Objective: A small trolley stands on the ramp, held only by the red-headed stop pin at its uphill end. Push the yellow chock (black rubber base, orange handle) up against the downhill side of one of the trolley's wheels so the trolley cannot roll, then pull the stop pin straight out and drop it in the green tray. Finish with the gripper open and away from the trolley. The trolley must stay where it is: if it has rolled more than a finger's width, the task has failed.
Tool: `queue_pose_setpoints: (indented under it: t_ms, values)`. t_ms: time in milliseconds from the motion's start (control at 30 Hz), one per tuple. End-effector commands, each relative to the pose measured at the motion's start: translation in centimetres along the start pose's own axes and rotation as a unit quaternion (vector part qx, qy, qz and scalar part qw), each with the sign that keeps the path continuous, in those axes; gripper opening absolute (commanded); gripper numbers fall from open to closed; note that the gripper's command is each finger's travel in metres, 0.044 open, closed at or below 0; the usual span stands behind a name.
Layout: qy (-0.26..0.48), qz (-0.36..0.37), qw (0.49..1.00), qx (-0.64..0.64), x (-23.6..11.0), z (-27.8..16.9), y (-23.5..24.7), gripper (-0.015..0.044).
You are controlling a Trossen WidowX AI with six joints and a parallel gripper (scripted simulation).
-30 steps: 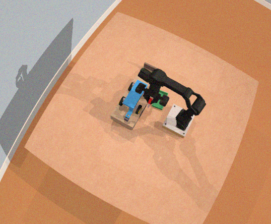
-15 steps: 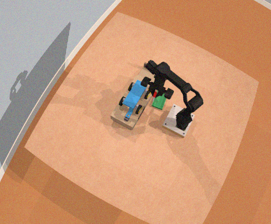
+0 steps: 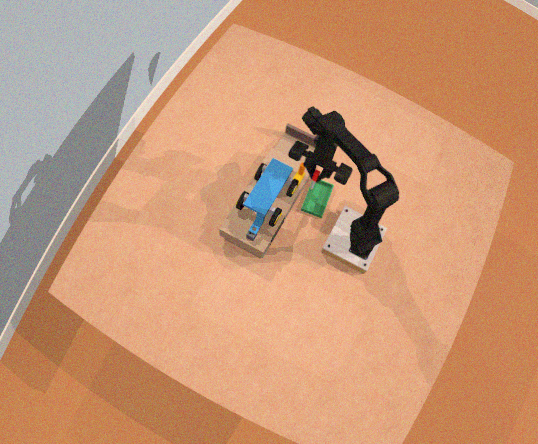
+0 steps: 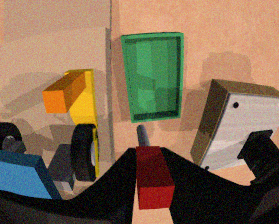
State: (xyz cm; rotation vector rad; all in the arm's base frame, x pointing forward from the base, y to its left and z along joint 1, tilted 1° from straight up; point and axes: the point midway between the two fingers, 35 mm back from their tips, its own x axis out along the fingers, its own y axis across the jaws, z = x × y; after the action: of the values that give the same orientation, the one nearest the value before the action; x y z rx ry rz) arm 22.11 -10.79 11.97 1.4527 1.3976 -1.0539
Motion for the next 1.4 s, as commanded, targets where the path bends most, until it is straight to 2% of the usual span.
queue_pose_setpoints:
  t_ms: [0, 333, 667, 1000, 1367]
  values:
    - [-0.007, 0.004, 1.0, 0.015, -0.29, 0.15, 0.12, 0.0]
    - [-0.035, 0.015, 0.986, 0.162, -0.23, -0.08, 0.06, 0.0]
    - [-0.061, 0.029, 0.95, 0.306, -0.17, -0.3, 0.04, 0.0]
    - [-0.084, 0.048, 0.892, 0.442, -0.12, -0.51, 0.06, 0.0]
    - [-0.102, 0.079, 0.805, 0.58, -0.12, -0.72, 0.11, 0.0]
